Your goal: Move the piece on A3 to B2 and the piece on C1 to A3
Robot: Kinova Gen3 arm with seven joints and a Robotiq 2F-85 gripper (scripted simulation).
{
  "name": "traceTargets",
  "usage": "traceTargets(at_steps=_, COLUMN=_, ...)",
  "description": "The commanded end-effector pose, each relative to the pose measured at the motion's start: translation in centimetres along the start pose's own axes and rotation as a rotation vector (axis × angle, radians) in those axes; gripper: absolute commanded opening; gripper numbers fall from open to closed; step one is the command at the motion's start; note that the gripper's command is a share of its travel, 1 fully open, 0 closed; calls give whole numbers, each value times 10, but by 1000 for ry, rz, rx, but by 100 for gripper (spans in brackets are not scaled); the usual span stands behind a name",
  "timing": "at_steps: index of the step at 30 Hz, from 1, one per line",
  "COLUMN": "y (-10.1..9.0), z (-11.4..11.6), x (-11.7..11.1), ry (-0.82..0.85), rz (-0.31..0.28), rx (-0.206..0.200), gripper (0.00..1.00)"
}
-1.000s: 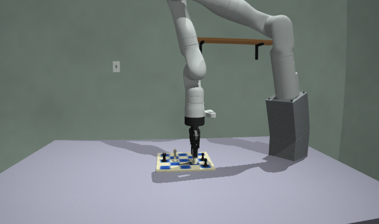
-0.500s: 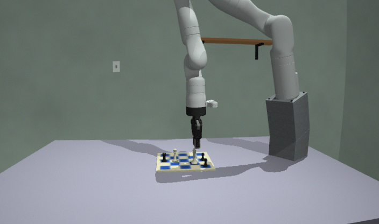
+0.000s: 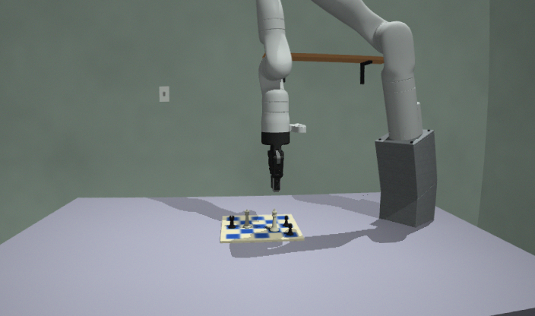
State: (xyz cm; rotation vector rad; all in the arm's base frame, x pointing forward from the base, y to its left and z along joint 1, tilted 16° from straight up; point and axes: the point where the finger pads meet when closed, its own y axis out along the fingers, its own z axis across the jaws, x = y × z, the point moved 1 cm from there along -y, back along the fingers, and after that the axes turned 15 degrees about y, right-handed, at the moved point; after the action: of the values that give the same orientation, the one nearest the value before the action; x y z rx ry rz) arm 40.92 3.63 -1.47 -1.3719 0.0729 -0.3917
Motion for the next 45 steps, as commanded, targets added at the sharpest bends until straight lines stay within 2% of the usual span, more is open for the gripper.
traceTargets(at_steps=1, y=-4, z=0, x=4, ry=2, rz=-10, rx=2, gripper=41)
traceTargets(at_steps=2, y=-4, z=0, x=4, ry=2, rz=-10, rx=2, gripper=41)
traceTargets(at_steps=3, y=-4, z=0, x=4, ry=2, rz=-10, rx=2, gripper=100)
traceTargets(at_steps=23, y=-4, z=0, x=4, ry=2, rz=-10, rx=2, gripper=100)
traceTargets(at_steps=25, y=1, z=-8, x=0, ry=-3, rz=-10, rx=-1, gripper=100)
traceTargets(at_steps=29, y=19, z=-38, x=-19, ry=-24, rz=-10, rx=-1, gripper=100)
traceTargets(at_steps=32, y=23, z=-44, x=-25, ry=-28, rz=-10, rx=1, gripper=100)
traceTargets(at_steps=33, y=23, z=-44, x=-25, ry=-28, rz=-10, rx=1, gripper=34)
traceTargets(at_steps=45, y=23, z=-44, x=-25, ry=-28, rz=-10, rx=1, gripper=34)
